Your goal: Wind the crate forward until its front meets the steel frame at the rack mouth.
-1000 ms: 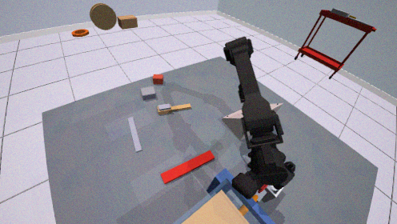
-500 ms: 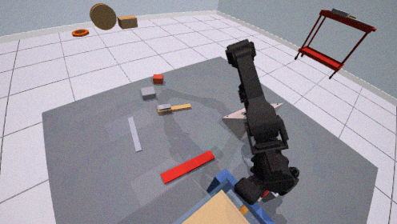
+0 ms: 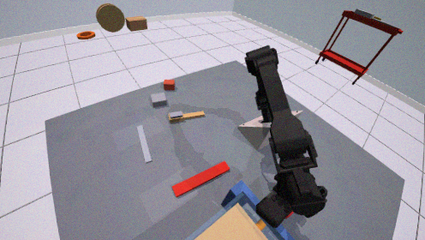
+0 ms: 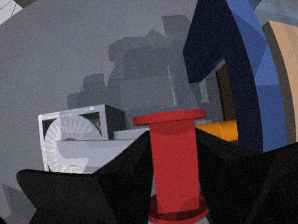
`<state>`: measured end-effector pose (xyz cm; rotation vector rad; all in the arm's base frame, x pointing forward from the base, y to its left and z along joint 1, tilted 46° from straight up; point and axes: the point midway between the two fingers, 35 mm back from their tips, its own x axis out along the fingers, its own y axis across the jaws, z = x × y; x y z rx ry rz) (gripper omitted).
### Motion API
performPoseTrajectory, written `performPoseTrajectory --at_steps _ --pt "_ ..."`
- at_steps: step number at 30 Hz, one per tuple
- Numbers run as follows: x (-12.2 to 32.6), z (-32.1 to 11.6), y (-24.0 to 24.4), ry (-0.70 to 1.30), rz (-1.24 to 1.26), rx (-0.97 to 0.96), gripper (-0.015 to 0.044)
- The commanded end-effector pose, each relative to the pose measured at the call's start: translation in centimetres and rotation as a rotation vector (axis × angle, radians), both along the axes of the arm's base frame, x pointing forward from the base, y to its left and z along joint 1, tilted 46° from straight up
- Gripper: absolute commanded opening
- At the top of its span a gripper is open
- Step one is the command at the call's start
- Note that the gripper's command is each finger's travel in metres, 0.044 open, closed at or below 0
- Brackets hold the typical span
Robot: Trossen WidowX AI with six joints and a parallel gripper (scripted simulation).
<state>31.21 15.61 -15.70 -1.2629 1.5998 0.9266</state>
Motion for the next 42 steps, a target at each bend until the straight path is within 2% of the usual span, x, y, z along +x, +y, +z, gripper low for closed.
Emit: performPoseTrajectory --at_steps 1,42 --pt "0.1 -0.8 0.9 -0.002 -0.002 0.016 0.0000" --pt "-0.9 -3.6 4.3 -0.003 -0.002 0.020 0.0000"
